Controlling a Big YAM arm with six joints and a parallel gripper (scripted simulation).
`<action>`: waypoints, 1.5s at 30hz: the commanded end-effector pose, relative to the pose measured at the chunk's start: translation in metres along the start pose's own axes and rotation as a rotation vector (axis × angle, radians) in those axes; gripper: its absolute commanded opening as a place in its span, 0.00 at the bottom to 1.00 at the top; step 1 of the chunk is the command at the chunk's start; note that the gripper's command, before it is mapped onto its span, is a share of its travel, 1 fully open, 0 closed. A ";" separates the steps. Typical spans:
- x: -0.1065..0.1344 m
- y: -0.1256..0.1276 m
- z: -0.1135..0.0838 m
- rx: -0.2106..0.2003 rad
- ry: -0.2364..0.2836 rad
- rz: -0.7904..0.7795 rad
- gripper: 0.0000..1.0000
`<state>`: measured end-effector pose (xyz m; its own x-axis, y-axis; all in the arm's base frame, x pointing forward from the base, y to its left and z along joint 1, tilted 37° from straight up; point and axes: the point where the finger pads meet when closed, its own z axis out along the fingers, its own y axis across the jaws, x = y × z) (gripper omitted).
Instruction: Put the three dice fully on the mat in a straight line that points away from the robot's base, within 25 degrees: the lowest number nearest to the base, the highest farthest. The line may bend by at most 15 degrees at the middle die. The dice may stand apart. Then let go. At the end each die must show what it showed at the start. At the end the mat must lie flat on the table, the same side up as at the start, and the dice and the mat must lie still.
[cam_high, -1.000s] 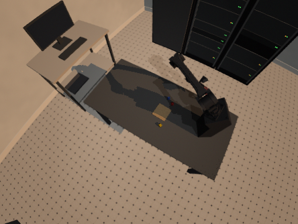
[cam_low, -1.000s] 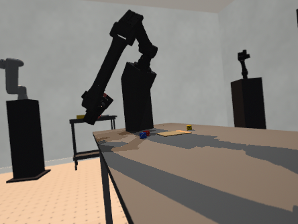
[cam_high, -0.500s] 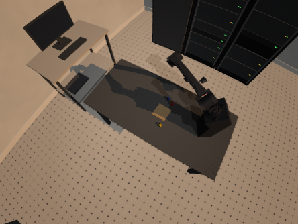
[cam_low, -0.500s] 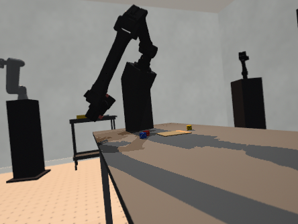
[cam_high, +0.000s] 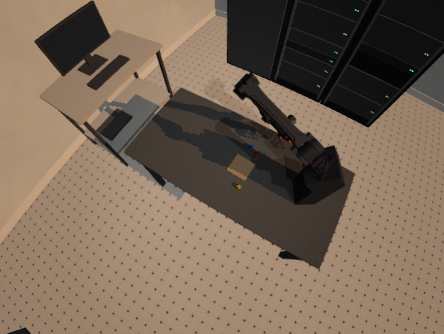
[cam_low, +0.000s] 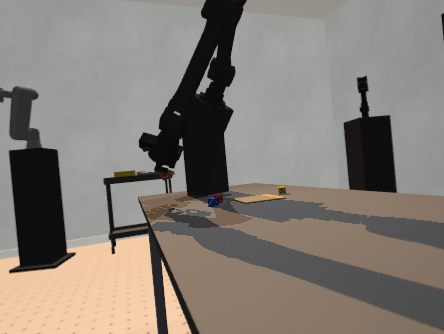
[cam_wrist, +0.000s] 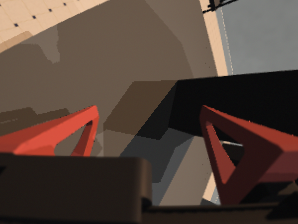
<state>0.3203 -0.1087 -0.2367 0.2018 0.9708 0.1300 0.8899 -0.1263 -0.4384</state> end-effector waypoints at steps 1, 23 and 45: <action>0.014 0.006 -0.012 -0.088 -0.015 -0.137 1.00; 0.121 0.025 -0.110 -0.745 -0.039 -0.776 1.00; 0.157 0.012 -0.152 -0.979 -0.095 -1.020 1.00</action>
<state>0.4200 0.0157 -0.0916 -0.6833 0.7287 -0.0460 0.5675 0.5697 0.5945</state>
